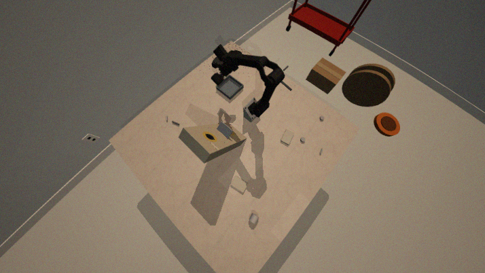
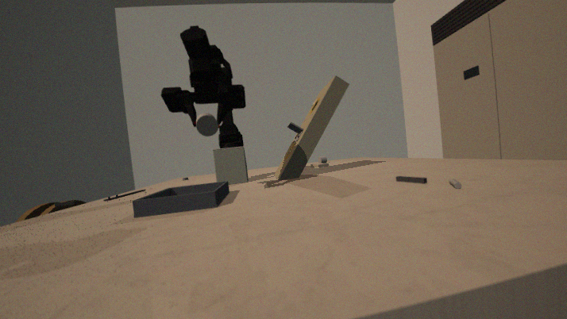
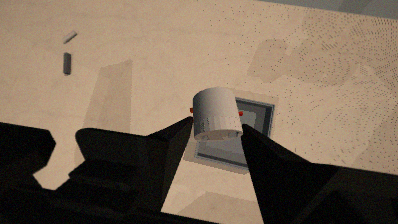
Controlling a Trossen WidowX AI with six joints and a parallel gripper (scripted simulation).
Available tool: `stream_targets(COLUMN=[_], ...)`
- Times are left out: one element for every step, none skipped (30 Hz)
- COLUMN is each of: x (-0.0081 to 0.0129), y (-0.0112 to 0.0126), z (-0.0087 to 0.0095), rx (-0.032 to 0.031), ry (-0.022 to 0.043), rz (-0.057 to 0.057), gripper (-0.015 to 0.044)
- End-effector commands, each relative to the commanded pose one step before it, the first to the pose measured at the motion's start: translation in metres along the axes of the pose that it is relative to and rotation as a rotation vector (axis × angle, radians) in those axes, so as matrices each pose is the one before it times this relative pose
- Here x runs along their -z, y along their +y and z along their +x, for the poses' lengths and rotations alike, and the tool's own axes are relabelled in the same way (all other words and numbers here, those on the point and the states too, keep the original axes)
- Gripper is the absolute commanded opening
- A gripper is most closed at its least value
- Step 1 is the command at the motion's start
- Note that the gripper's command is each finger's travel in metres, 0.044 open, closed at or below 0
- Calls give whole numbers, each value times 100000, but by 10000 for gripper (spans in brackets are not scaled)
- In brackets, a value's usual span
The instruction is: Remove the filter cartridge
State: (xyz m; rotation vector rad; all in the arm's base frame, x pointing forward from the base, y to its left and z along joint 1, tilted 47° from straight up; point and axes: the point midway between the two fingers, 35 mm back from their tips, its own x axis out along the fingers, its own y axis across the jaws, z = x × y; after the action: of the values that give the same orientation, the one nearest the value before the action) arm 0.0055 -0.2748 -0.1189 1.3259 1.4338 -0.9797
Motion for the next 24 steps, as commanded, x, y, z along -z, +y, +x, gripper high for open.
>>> stream_targets(x=[1308, 339, 345, 352, 358, 364, 300, 181, 60, 0, 0, 0, 36, 109, 190, 230, 263, 276, 289, 302, 314, 326, 337, 348], y=[-2300, -518, -509, -500, -492, -483, -386, -229, -76, 0, 0, 0, -2, -6, -10, -10, -9, -7, -6, -4, -2, 0, 2, 4], z=[1602, 414, 412, 409, 406, 402, 324, 193, 64, 0, 0, 0, 95, 284, 468, 531, 563, 552, 539, 528, 515, 502, 489, 476], rx=[5106, 1151, 1151, 1151, 1152, 1151, 935, 561, 187, 0, 0, 0, 2, 5, 8, 10, 11, 11, 11, 11, 11, 11, 11, 11], ry=[-8, 111, 124, 136, 149, 161, 140, 88, 30, 0, 0, 0, -1, -3, -4, -3, 0, 2, 4, 7, 9, 11, 14, 16], rz=[8473, 1939, 1938, 1937, 1936, 1932, 1566, 939, 313, 0, 0, 0, 1, 2, 3, 3, 3, 3, 2, 2, 2, 2, 1, 1], gripper=[0, 0, 0, 0, 0, 0, 0, 0, 0, 0, 0, 0, 0, 0, 0, 0, 0, 0, 0, 0, 0, 0, 0, 0])
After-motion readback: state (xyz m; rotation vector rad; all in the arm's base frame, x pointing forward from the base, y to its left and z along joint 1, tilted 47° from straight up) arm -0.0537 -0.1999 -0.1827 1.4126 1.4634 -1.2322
